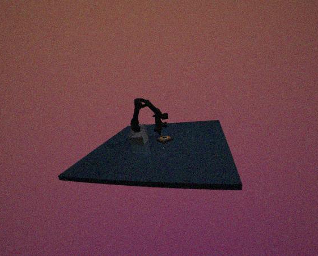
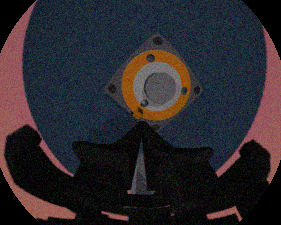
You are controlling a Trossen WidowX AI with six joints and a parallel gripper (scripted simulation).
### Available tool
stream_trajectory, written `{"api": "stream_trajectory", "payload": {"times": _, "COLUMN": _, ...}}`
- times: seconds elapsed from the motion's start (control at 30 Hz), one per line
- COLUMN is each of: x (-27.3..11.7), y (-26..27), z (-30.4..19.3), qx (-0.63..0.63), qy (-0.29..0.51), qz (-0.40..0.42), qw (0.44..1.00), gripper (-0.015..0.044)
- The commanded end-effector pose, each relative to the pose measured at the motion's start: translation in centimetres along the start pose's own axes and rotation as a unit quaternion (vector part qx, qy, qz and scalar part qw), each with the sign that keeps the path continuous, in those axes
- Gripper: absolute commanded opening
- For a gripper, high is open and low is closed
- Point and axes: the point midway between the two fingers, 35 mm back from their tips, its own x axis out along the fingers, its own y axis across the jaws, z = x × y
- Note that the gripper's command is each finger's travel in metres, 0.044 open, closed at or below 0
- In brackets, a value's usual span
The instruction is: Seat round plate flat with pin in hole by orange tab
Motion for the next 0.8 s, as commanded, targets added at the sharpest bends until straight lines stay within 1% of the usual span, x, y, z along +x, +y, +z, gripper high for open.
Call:
{"api": "stream_trajectory", "payload": {"times": 0.0, "x": -1.6, "y": 0.2, "z": 0.2, "qx": 0.002, "qy": -0.001, "qz": 0.004, "qw": 1.0, "gripper": 0.0}}
{"api": "stream_trajectory", "payload": {"times": 0.13, "x": -3.8, "y": 0.1, "z": -0.1, "qx": 0.002, "qy": 0.0, "qz": 0.005, "qw": 1.0, "gripper": 0.0}}
{"api": "stream_trajectory", "payload": {"times": 0.2, "x": -4.1, "y": 0.1, "z": -0.2, "qx": 0.002, "qy": 0.0, "qz": 0.004, "qw": 1.0, "gripper": 0.0}}
{"api": "stream_trajectory", "payload": {"times": 0.23, "x": -4.1, "y": 0.1, "z": -0.2, "qx": 0.002, "qy": 0.0, "qz": 0.004, "qw": 1.0, "gripper": 0.0}}
{"api": "stream_trajectory", "payload": {"times": 0.27, "x": -3.2, "y": 0.1, "z": -0.1, "qx": -0.003, "qy": -0.001, "qz": 0.0, "qw": 1.0, "gripper": 0.0}}
{"api": "stream_trajectory", "payload": {"times": 0.77, "x": -3.2, "y": 0.1, "z": -0.1, "qx": -0.003, "qy": -0.001, "qz": 0.0, "qw": 1.0, "gripper": 0.0}}
